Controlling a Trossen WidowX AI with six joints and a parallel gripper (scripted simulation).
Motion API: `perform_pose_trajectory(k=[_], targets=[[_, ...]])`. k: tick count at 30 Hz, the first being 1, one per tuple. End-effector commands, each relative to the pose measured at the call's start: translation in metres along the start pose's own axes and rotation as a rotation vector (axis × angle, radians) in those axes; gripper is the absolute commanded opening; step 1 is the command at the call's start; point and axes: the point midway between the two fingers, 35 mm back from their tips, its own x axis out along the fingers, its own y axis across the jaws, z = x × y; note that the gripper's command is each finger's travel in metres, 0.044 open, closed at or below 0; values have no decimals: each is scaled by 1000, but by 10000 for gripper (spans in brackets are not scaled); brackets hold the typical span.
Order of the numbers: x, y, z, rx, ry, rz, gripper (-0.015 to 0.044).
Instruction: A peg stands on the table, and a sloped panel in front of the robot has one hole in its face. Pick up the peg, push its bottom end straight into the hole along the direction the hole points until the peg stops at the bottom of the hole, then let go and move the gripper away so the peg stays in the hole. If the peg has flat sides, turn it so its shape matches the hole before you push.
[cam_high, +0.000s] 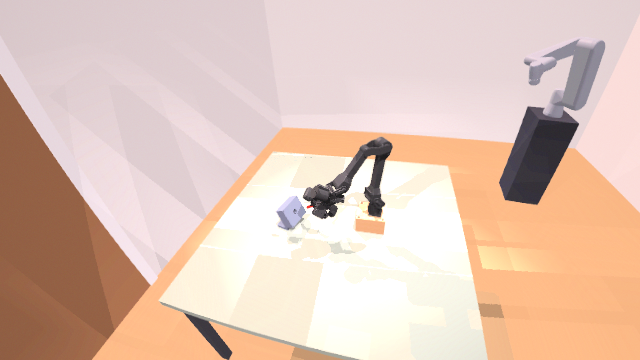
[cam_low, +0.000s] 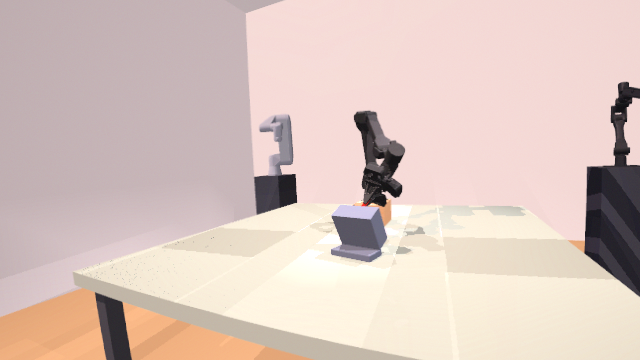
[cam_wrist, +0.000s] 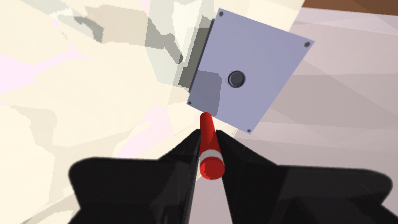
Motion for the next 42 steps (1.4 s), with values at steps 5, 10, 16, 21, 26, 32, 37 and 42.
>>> perform_pose_trajectory(k=[5,10,16,21,26,32,37,42], targets=[[-6,1,5,-35,-1,-40,0],[-9,1,9,-54,-4,-65,0],[-14,1,13,-76,-8,-94,0],[-18,1,16,-94,-11,-118,0],[-22,2,19,-111,-14,-142,0],[-26,2,23,-131,-17,-170,0],[-31,3,26,-147,-20,-194,0],[-30,3,27,-152,-21,-201,0]])
